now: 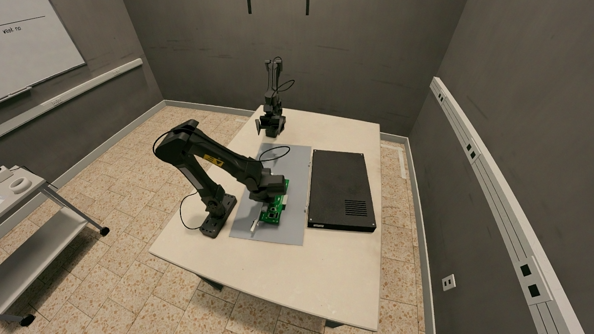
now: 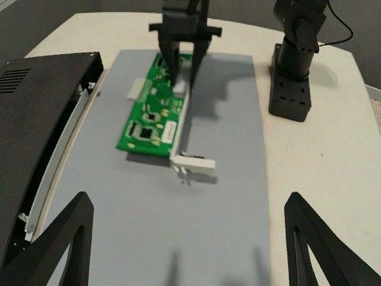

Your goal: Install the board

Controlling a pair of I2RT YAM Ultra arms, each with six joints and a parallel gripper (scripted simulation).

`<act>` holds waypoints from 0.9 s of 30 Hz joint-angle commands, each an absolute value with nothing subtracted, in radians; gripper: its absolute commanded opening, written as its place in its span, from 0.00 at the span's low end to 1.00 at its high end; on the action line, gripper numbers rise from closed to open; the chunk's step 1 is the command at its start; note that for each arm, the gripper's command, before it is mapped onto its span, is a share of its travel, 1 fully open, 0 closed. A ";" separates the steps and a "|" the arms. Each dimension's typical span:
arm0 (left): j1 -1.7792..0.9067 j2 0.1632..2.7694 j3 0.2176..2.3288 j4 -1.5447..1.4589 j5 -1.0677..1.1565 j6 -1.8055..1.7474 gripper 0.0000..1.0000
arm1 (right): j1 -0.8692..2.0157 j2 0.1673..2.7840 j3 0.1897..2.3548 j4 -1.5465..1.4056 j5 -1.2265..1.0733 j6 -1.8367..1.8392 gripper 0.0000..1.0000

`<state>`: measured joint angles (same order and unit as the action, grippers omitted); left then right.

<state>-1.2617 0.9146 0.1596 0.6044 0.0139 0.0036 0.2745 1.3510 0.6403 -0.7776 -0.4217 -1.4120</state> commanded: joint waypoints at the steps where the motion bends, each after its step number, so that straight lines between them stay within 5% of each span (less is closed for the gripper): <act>1: -1.262 0.913 0.176 0.550 -0.003 -0.003 1.00 | 0.294 1.337 0.690 -0.819 -0.433 -1.352 0.18; 22: -1.132 0.561 0.527 -0.398 -0.006 -0.006 1.00 | 0.666 1.598 0.898 -0.610 -0.364 -1.041 0.18; 27: -1.104 0.557 0.766 -0.623 -0.005 -0.003 1.00 | 0.686 1.631 0.924 -0.618 -0.368 -1.047 0.18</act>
